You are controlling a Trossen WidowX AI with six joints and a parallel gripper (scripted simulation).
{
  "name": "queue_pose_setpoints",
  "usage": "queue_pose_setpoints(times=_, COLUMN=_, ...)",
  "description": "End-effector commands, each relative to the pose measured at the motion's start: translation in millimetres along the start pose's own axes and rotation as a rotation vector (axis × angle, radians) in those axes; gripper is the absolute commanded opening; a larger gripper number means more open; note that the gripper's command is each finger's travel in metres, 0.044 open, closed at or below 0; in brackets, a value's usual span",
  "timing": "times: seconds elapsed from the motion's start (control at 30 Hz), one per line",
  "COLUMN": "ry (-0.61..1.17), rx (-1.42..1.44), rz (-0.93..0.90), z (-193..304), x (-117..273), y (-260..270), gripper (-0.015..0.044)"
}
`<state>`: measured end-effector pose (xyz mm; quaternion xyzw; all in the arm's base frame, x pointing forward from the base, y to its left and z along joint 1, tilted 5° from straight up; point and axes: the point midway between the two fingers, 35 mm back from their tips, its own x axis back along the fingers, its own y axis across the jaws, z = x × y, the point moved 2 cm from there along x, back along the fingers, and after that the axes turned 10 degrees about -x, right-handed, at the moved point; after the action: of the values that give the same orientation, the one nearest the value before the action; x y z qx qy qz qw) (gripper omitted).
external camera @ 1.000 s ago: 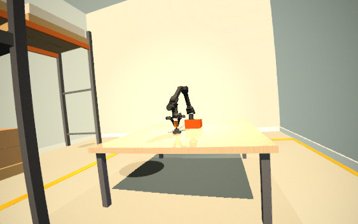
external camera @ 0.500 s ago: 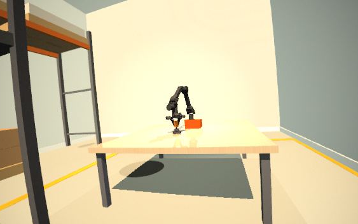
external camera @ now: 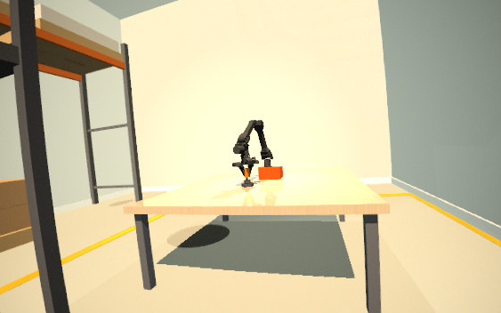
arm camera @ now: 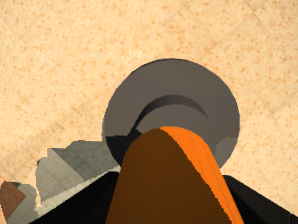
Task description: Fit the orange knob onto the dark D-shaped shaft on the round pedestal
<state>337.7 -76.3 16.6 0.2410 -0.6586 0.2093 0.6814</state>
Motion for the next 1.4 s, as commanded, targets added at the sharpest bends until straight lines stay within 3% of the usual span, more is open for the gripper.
queue_pose_setpoints(times=0.0, ry=-0.001, rx=0.007, rz=0.005, z=-0.8, x=-0.4, y=-1.8, gripper=0.0000)
queue_pose_setpoints(times=1.13, ry=-0.001, rx=0.007, rz=0.005, z=-0.4, x=1.2, y=-0.6, gripper=0.0000)
queue_pose_setpoints(times=1.37, ry=-0.001, rx=0.206, rz=0.005, z=-1.1, x=2.6, y=-1.5, gripper=0.0000)
